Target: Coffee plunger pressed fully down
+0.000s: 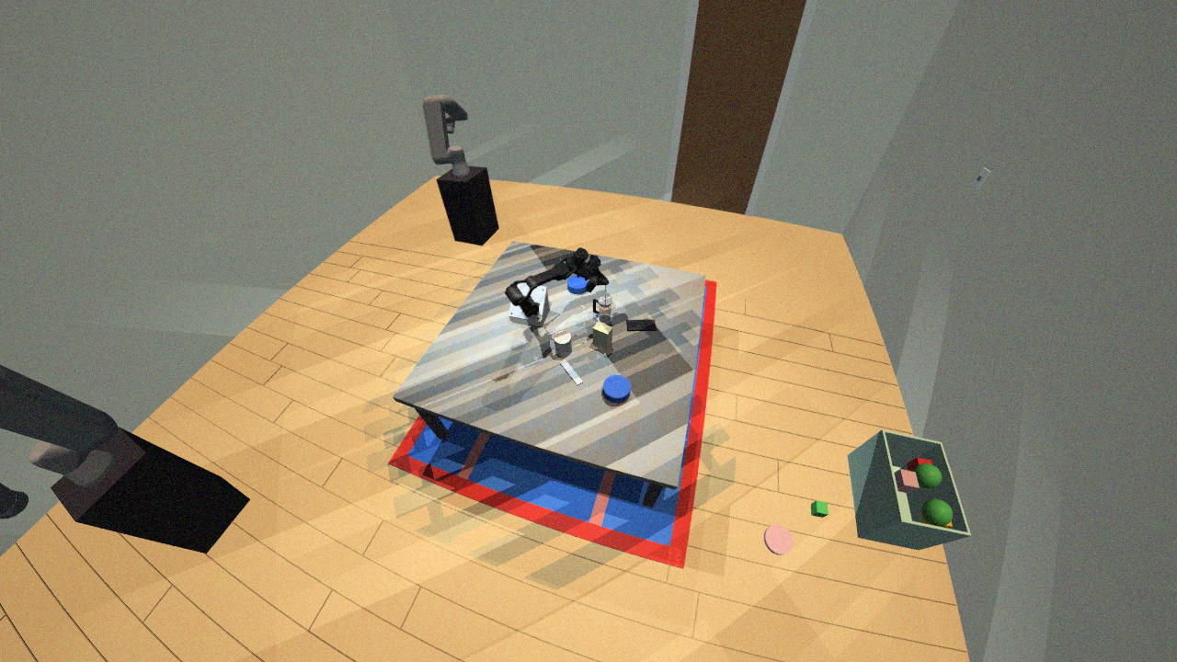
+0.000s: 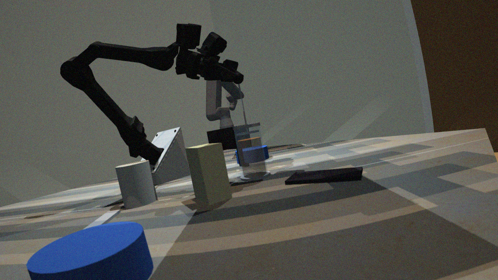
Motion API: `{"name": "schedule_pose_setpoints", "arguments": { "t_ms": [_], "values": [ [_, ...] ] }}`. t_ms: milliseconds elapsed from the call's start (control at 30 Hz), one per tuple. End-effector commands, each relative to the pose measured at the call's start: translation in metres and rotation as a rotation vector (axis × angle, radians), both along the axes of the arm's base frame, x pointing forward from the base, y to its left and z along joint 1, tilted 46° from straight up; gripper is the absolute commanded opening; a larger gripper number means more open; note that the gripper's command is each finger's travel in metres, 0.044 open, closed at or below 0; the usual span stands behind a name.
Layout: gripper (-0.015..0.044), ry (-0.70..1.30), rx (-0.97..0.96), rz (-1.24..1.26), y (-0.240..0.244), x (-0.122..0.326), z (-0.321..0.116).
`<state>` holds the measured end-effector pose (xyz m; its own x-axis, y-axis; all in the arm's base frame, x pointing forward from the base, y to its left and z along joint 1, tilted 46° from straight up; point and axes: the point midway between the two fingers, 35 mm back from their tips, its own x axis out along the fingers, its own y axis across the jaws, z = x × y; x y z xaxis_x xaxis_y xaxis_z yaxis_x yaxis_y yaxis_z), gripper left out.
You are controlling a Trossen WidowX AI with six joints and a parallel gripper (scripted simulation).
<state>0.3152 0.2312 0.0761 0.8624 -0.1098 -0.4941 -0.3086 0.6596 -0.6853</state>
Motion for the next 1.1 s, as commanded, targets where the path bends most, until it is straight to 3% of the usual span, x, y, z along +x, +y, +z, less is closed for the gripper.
{"name": "schedule_pose_setpoints", "arguments": {
  "t_ms": [0,1067],
  "values": [
    [0.0117,0.000,-0.004,0.002,0.000,0.000,0.000],
    [0.0117,0.004,-0.003,0.001,-0.024,0.009,-0.032]
  ]
}}
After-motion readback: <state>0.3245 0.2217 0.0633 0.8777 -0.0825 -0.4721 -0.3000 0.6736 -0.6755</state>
